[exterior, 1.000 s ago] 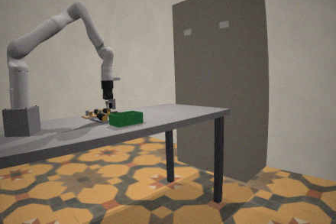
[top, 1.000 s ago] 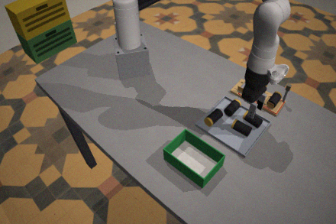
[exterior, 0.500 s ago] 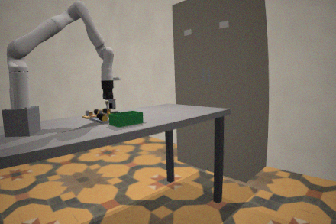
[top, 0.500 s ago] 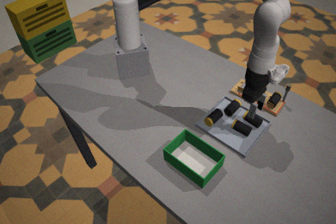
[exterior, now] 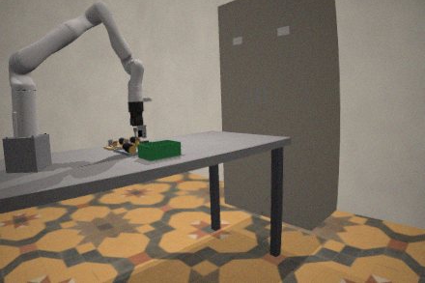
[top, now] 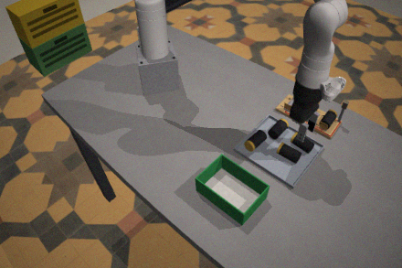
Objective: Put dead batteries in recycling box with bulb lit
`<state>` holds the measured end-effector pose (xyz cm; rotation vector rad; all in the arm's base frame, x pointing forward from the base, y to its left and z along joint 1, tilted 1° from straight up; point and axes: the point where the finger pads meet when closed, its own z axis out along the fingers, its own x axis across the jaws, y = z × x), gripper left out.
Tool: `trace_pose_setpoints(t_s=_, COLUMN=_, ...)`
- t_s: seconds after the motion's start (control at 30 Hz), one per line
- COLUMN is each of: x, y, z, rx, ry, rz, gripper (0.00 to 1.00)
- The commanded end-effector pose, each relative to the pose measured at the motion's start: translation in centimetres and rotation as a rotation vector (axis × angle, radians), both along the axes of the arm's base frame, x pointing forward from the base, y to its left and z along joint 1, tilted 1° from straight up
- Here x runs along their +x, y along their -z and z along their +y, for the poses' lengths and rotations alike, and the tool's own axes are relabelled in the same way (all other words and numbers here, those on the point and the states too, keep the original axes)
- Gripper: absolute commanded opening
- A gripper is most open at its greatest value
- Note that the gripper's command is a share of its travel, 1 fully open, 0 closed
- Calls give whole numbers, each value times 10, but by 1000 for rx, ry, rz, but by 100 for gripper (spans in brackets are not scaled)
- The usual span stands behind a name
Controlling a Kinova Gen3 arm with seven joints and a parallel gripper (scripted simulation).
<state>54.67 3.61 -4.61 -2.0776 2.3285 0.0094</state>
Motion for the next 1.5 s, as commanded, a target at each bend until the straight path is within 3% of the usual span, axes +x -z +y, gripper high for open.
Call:
trace_pose_setpoints(t_s=0.0, x=1, y=-1, z=0, rx=0, ry=0, rz=-2, gripper=90)
trace_pose_setpoints(t_s=0.47, x=1, y=0, z=0, rx=0, ry=0, rz=-2, gripper=90)
trace_pose_setpoints(t_s=0.87, x=1, y=33, z=1, rx=0, ry=0, rz=-2, gripper=90)
trace_pose_setpoints(t_s=1.47, x=1, y=44, z=1, rx=0, ry=0, rz=-2, gripper=90)
